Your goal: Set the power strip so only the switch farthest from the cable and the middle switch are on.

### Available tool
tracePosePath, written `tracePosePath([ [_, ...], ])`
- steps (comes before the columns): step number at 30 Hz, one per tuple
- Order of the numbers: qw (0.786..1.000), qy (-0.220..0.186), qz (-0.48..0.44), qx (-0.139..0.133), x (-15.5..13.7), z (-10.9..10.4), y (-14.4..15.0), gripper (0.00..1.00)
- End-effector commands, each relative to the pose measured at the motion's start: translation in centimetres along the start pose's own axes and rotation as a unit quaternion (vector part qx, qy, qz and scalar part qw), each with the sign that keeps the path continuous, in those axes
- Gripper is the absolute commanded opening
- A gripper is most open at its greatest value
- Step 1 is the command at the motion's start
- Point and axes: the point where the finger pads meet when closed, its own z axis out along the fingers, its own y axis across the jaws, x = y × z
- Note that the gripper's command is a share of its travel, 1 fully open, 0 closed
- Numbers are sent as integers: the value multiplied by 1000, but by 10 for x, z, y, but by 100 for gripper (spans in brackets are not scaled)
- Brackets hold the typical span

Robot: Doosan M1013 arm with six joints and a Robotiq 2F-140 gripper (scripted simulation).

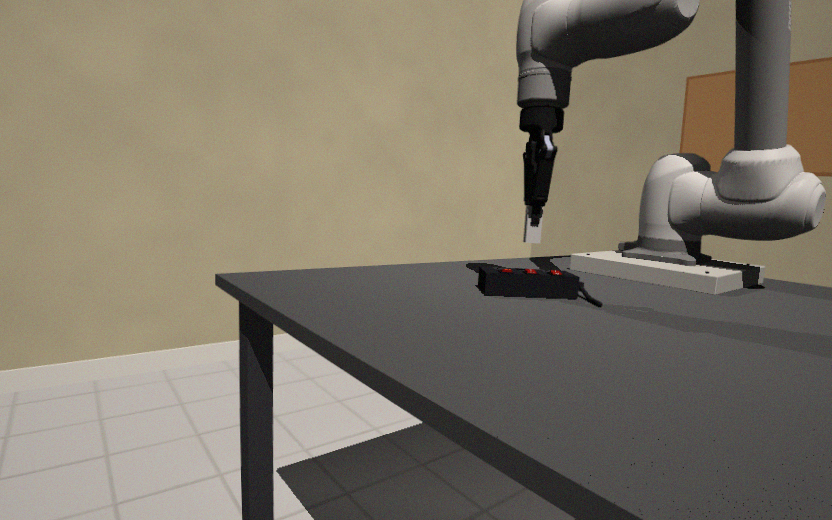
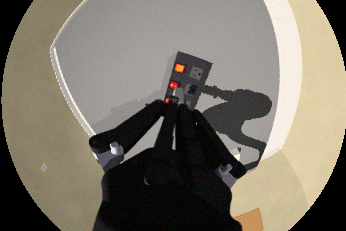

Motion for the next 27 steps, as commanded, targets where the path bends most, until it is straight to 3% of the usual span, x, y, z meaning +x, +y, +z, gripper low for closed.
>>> tracePosePath([
  [1, 1000, 0, 0, 0, 0, 0, 0, 0],
  [27, 1000, 0, 0, 0, 0, 22, -1, 0],
])
